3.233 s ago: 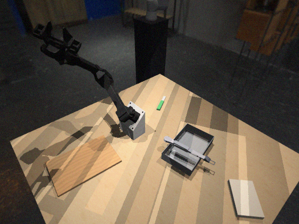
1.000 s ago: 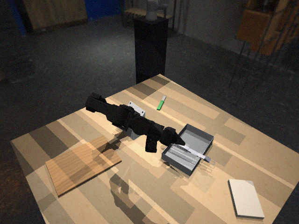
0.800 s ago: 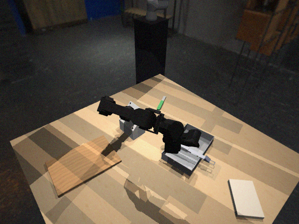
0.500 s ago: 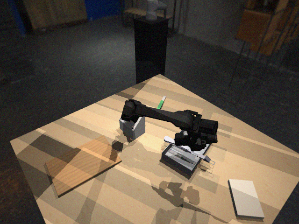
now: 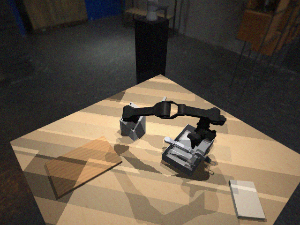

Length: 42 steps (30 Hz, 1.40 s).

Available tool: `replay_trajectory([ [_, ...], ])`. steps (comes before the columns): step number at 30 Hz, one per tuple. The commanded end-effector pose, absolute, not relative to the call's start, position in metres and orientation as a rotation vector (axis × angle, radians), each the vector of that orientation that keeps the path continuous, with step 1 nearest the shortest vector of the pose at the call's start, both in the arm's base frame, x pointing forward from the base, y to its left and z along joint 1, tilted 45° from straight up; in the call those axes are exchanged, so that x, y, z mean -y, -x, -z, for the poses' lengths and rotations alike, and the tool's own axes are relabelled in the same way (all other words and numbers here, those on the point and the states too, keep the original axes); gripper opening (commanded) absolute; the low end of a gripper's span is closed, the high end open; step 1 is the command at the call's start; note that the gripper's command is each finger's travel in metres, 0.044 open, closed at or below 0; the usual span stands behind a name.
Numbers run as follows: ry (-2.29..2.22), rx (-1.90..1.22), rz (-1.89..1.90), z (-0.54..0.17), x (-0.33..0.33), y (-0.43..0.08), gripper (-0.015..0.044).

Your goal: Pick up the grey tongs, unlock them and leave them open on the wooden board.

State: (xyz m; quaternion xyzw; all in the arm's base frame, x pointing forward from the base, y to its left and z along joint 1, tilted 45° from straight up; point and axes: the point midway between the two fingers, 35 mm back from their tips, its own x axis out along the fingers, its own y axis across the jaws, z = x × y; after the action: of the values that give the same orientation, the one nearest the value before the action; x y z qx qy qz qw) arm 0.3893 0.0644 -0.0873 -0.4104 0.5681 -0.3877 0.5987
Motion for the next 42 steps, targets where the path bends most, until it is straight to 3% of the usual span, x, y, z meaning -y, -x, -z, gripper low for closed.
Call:
replay_trajectory([
  [1,1.064,-1.31,0.874,0.092,-0.065,-0.391,0.026],
  [42,1.097,-1.33,0.857,0.11,-0.038,-0.4,0.026],
])
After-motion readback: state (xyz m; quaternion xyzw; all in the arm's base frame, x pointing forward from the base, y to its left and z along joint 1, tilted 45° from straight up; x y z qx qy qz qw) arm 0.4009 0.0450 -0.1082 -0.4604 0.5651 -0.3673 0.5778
